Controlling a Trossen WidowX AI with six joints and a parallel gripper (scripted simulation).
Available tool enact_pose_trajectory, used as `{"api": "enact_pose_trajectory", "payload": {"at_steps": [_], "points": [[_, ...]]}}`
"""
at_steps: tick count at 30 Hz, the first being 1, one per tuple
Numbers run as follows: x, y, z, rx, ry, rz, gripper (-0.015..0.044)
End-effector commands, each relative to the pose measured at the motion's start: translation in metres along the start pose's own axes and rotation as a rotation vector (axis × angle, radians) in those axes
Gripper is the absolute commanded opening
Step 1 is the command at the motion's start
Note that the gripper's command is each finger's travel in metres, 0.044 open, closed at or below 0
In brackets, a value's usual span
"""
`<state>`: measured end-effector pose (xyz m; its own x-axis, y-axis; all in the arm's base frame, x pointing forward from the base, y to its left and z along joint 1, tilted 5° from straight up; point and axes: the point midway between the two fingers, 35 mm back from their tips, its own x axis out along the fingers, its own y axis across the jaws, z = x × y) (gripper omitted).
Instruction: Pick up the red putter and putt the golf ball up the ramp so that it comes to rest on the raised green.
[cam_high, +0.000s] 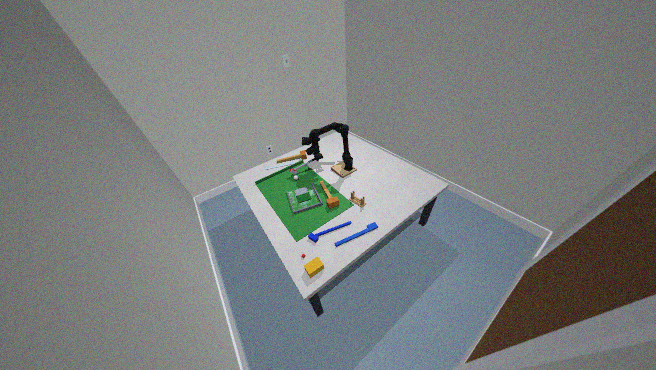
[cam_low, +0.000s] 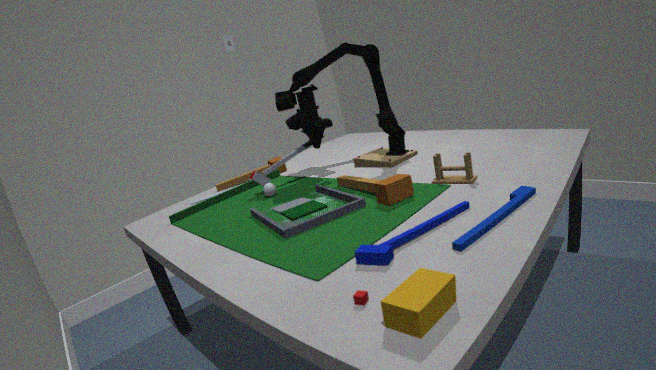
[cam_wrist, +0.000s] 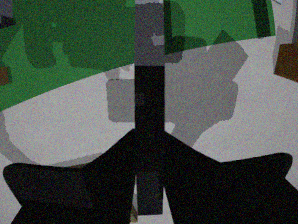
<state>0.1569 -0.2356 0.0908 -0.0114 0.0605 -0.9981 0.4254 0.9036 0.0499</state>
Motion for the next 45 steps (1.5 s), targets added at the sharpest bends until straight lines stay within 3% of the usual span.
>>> {"api": "enact_pose_trajectory", "payload": {"at_steps": [1,35,45], "points": [[0.006,0.0,0.001,0.003,-0.002,-0.002,0.0],[0.017,-0.027,-0.002,0.007,0.003,0.0,0.0],[0.016,0.09,0.005,0.003,-0.003,0.005,0.0]]}}
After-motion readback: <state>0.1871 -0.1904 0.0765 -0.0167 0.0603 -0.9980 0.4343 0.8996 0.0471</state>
